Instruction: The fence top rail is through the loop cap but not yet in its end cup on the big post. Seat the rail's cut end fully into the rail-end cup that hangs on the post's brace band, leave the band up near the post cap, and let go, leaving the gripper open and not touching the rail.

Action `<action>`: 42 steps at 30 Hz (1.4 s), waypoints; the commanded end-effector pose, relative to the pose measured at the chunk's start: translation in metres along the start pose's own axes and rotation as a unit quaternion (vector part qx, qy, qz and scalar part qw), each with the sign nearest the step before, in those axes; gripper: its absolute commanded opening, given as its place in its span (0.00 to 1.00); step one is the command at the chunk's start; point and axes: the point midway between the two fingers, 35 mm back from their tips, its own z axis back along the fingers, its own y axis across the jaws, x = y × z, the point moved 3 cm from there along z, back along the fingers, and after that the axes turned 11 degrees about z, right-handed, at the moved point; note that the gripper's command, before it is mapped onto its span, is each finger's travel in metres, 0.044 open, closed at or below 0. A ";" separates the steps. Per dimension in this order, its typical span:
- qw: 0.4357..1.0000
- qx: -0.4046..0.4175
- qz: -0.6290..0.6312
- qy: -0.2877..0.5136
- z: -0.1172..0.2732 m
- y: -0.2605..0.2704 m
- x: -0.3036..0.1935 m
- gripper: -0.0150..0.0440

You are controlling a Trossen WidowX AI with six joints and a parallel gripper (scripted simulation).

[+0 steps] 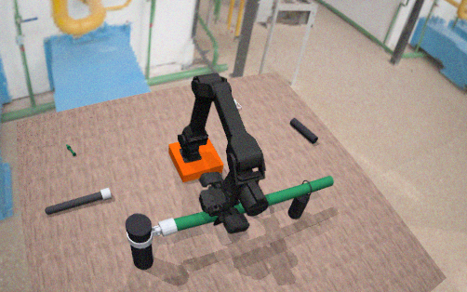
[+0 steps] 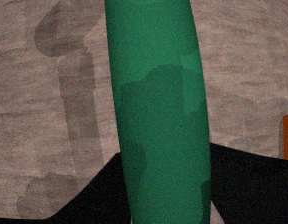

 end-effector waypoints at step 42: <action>1.000 0.003 0.001 0.000 -0.006 -0.002 0.018 0.25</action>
